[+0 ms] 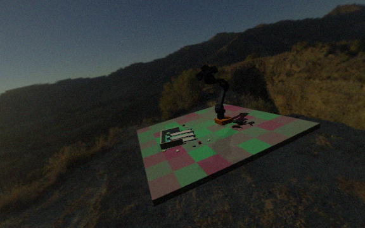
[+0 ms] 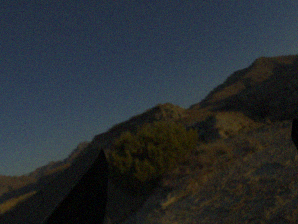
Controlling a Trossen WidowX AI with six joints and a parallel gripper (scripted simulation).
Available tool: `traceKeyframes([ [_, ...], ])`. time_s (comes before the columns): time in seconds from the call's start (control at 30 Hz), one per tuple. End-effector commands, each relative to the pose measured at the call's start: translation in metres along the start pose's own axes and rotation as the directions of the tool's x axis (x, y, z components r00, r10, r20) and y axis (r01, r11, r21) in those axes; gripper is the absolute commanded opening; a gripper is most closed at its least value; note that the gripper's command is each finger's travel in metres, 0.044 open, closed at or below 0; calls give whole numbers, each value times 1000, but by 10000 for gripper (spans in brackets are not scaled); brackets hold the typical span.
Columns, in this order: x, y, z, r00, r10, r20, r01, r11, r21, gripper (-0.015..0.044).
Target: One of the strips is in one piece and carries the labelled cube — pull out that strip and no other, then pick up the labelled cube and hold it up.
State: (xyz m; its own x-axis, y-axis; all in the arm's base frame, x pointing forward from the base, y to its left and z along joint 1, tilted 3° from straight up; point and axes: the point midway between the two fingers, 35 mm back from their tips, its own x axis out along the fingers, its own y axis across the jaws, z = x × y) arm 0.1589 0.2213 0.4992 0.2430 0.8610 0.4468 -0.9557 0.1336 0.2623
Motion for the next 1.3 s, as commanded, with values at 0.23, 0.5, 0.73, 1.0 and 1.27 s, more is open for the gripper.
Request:
traceKeyframes([
  [0.23, -56, -155, -84, 791, -578, -202, 558, 816, -152, 400],
  [0.5, -153, -232, -147, 397, -840, -370, 769, 524, -366, 400],
  [0.73, -234, -254, -186, 67, -882, -467, 773, 342, -534, 400],
  [1.0, -234, -254, -186, 67, -882, -467, 773, 342, -534, 400],
  [1.27, -230, -278, -201, -63, -797, -601, 805, 316, -502, 243],
])
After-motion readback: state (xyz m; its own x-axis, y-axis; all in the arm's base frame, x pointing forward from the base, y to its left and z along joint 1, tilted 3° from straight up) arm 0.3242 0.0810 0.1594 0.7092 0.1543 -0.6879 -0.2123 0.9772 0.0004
